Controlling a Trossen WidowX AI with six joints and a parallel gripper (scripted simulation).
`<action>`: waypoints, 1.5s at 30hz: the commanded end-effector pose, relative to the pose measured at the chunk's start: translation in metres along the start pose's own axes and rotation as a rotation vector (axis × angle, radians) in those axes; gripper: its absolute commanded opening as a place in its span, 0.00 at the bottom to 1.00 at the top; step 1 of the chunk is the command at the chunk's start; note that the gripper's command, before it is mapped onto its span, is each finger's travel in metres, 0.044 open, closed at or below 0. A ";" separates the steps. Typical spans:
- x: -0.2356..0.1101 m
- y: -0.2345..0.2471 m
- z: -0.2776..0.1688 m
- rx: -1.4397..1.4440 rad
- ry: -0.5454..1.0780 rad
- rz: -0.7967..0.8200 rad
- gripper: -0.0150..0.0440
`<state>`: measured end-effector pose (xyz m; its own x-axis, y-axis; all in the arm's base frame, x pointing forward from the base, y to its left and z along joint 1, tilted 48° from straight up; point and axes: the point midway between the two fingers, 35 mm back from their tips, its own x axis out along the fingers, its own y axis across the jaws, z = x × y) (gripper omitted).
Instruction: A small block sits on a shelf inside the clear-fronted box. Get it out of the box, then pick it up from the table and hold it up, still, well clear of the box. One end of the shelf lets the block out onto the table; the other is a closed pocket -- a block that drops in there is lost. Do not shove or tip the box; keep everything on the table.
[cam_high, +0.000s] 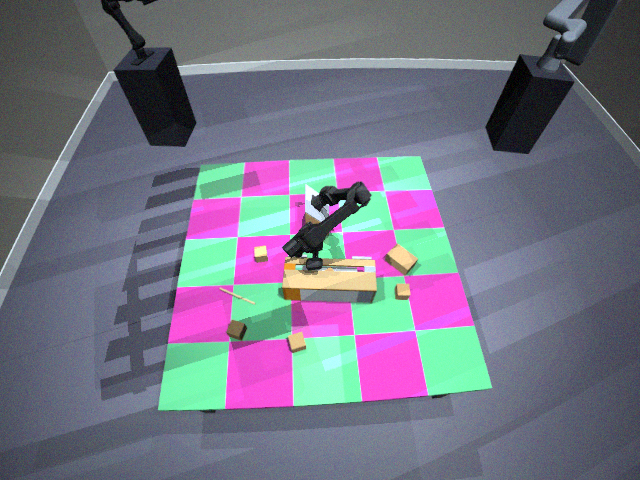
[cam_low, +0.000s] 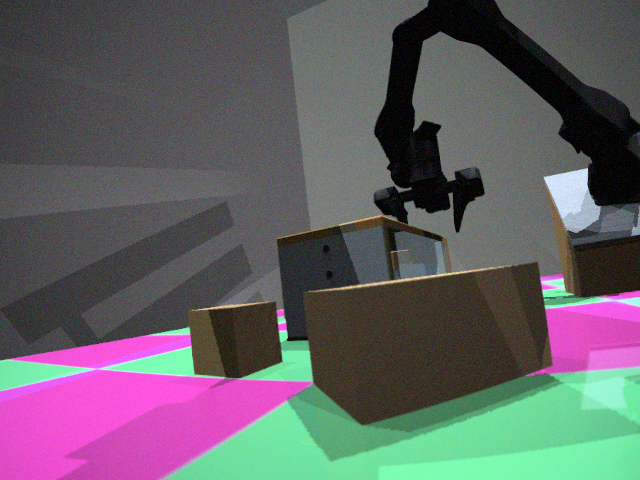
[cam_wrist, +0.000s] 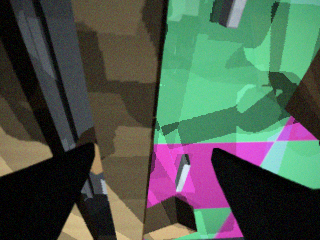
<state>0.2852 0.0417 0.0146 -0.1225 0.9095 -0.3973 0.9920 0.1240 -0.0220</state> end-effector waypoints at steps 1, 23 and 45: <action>0.008 0.000 0.002 0.008 0.004 0.002 0.93; 0.034 0.002 0.011 0.001 0.007 -0.001 0.93; 0.045 0.001 -0.019 0.004 0.009 -0.002 0.93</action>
<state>0.2811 0.0859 0.0093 -0.1254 0.9113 -0.3922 0.9917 0.1259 -0.0246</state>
